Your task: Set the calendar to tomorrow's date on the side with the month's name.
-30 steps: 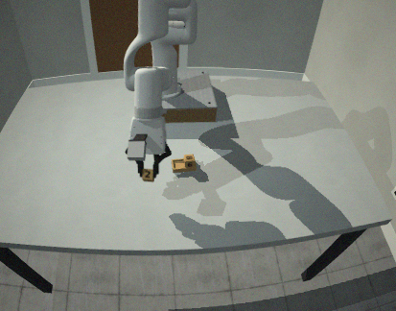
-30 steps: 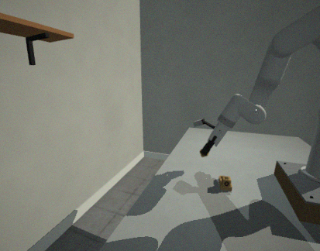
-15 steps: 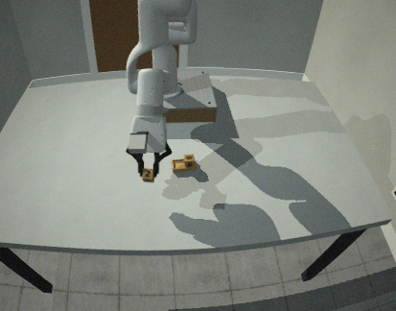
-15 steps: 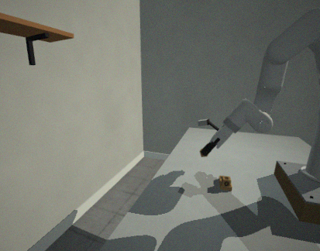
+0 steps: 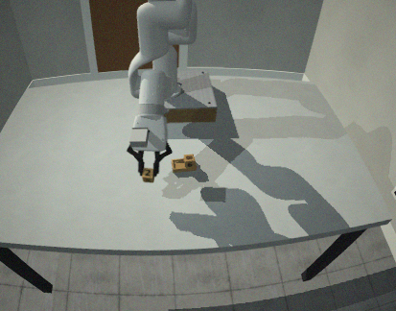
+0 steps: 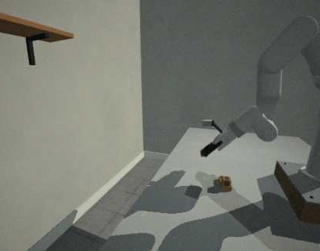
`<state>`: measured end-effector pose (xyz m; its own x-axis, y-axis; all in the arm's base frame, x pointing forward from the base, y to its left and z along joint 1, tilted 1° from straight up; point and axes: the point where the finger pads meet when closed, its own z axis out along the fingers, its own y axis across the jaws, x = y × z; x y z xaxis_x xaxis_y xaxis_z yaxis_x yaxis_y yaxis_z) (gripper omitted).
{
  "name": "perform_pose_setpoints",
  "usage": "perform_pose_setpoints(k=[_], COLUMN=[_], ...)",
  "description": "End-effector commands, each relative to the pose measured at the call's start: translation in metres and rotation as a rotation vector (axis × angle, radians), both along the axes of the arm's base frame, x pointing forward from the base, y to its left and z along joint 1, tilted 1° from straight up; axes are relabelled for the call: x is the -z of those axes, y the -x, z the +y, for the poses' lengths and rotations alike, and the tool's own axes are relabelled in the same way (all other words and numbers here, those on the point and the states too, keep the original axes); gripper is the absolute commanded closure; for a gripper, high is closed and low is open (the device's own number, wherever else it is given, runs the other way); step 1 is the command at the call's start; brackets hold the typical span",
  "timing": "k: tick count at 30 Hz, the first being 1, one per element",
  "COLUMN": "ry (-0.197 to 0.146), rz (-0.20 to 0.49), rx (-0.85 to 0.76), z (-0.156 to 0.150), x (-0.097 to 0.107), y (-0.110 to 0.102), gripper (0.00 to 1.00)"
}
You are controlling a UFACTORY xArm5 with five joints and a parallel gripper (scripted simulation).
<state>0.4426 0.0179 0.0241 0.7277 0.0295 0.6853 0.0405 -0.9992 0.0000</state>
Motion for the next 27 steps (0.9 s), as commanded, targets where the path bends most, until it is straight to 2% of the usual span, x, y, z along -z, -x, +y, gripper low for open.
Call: perform_pose_setpoints(k=[1,6,13,27], ry=[-0.002,-0.003,-0.008,-0.008], rz=[-0.061,-0.076,-0.194,-0.206], rx=[0.000,0.000,0.000,0.000], z=[0.0000,0.0000,0.0001,0.0001], x=[-0.0005,-0.0002,0.0014,0.0015], y=[-0.0003,-0.0005,0.0009,0.0015], gripper=[0.71,0.71,0.71,0.71])
